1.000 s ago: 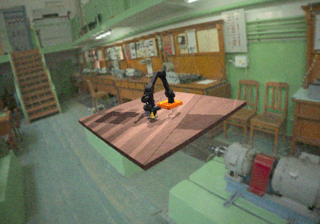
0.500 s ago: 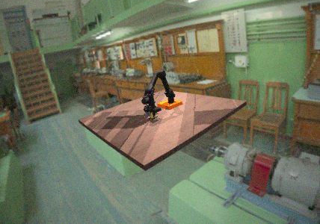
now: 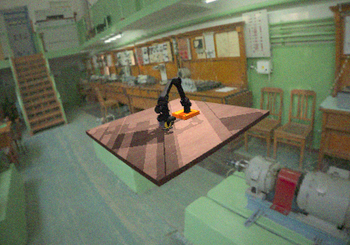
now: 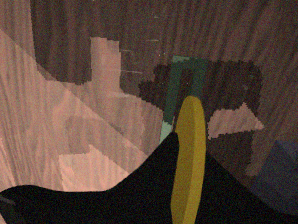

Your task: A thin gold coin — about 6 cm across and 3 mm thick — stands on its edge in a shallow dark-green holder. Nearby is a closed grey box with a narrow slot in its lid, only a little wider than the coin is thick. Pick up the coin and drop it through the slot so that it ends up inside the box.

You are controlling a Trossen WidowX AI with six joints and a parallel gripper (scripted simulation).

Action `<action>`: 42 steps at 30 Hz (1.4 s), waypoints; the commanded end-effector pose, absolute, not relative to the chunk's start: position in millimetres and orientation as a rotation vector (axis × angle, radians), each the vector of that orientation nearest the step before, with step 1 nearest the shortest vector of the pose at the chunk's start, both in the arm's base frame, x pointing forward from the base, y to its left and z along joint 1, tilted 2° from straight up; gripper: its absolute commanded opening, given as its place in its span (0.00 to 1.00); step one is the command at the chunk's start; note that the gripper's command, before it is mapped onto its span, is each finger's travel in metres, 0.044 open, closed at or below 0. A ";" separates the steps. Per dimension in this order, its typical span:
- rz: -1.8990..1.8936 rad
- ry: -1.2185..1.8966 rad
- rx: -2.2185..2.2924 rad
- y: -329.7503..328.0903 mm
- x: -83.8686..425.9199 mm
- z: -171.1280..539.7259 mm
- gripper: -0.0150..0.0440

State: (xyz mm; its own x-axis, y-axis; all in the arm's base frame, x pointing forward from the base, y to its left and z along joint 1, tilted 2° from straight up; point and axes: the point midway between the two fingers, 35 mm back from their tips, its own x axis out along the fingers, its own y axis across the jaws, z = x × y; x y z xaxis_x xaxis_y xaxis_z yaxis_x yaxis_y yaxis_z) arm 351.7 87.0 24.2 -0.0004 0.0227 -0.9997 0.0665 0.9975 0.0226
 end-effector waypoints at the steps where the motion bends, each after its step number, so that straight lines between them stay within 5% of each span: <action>1: -0.029 1.556 0.070 87.4 355.4 37.9 0.25; 42: -0.014 1.557 0.052 72.1 348.8 110.0 0.25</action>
State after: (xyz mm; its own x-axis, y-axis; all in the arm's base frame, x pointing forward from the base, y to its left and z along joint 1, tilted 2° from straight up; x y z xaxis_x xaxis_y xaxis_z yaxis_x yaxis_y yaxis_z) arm 351.5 79.7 108.6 0.0115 0.0247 -0.9996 0.0441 0.9987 0.0251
